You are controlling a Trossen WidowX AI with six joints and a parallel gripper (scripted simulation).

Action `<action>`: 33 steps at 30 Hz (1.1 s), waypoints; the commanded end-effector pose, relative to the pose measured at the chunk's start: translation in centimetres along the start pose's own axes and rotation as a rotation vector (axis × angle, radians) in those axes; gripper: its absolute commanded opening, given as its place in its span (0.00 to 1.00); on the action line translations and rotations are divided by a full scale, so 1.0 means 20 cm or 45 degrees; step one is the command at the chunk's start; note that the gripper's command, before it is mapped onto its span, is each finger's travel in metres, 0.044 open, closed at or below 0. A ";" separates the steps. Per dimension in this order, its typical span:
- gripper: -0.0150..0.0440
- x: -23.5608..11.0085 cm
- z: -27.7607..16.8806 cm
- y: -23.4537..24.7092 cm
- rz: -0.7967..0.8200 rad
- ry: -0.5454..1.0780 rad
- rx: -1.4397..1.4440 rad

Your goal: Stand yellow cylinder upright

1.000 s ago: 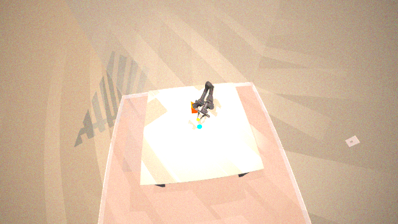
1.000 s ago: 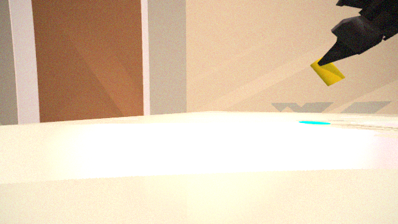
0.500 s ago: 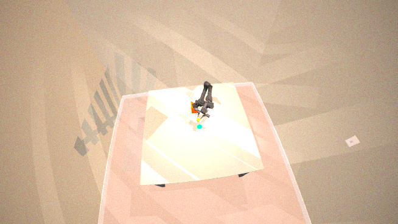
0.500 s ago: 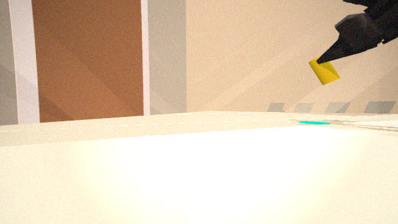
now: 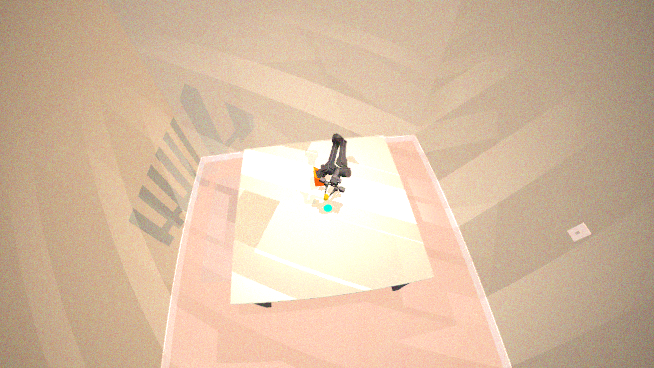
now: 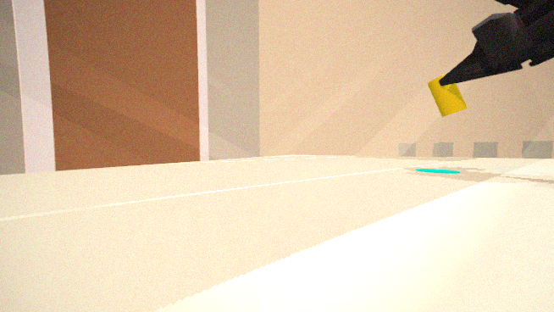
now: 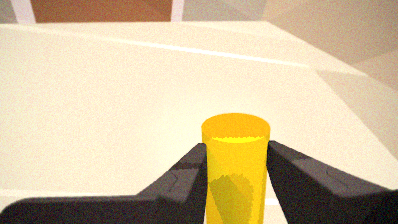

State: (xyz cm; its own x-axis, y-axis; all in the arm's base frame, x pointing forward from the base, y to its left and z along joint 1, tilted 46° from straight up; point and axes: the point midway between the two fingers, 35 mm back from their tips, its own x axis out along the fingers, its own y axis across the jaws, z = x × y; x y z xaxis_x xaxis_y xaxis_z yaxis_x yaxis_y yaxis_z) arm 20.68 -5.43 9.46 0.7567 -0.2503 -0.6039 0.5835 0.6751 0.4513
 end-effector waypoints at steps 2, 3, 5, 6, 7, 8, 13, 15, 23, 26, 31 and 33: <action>0.43 0.00 0.00 -0.01 0.008 -0.031 0.025; 0.43 0.00 0.00 -0.01 0.012 -0.038 0.030; 0.43 0.00 0.00 -0.01 0.020 -0.053 0.041; 0.43 0.00 0.00 -0.01 0.024 -0.061 0.046; 0.43 0.00 0.00 0.00 0.028 -0.068 0.051; 0.43 0.00 0.00 0.00 0.032 -0.076 0.057; 0.43 0.00 0.00 0.00 0.053 -0.112 0.085; 0.43 0.00 0.01 0.00 0.061 -0.127 0.096; 0.43 0.00 0.01 0.00 0.097 -0.184 0.143; 0.43 0.00 0.01 0.01 0.112 -0.205 0.162; 0.43 0.00 0.02 0.01 0.136 -0.239 0.193; 0.43 0.00 0.02 0.01 0.146 -0.252 0.206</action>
State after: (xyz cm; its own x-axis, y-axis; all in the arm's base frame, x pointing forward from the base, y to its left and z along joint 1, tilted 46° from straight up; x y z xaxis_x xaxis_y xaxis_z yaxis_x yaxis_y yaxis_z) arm 20.89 -5.52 10.06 0.8520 -0.3131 -0.4195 0.5199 0.6003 0.6078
